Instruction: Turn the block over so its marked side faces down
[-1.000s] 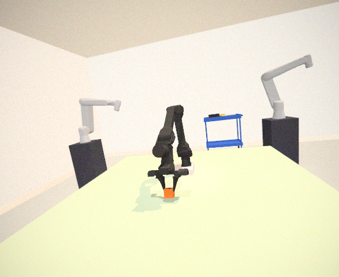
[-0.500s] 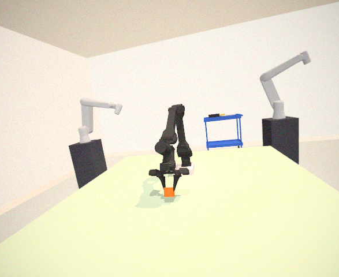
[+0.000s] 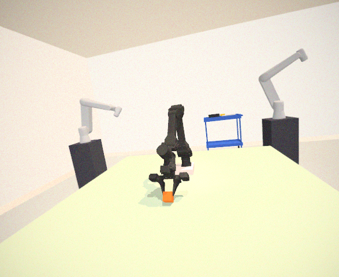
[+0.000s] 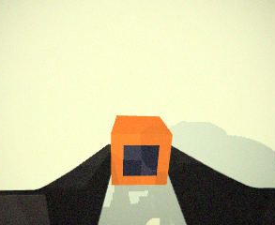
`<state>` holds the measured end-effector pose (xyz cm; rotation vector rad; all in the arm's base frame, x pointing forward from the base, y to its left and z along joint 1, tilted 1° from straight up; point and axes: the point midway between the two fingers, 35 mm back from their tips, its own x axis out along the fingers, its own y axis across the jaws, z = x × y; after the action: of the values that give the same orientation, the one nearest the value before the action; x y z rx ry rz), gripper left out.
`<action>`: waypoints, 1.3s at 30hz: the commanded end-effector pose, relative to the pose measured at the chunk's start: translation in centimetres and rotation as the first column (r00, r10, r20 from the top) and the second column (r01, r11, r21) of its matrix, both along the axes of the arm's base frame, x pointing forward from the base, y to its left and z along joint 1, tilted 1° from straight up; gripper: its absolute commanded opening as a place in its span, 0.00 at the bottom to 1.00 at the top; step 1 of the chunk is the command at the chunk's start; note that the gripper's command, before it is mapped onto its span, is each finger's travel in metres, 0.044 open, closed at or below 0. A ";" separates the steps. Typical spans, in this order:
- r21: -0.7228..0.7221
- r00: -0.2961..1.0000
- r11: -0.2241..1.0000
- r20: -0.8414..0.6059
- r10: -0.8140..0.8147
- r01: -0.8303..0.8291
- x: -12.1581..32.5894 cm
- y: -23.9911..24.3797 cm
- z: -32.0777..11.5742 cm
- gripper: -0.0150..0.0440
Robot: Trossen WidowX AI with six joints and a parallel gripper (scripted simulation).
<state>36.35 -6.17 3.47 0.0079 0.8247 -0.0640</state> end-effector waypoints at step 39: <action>-0.020 0.936 1.000 0.351 0.014 -0.007 -1.5 0.3 -0.9 0.25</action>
<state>34.81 -5.90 2.55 -0.0070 0.4668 -0.0613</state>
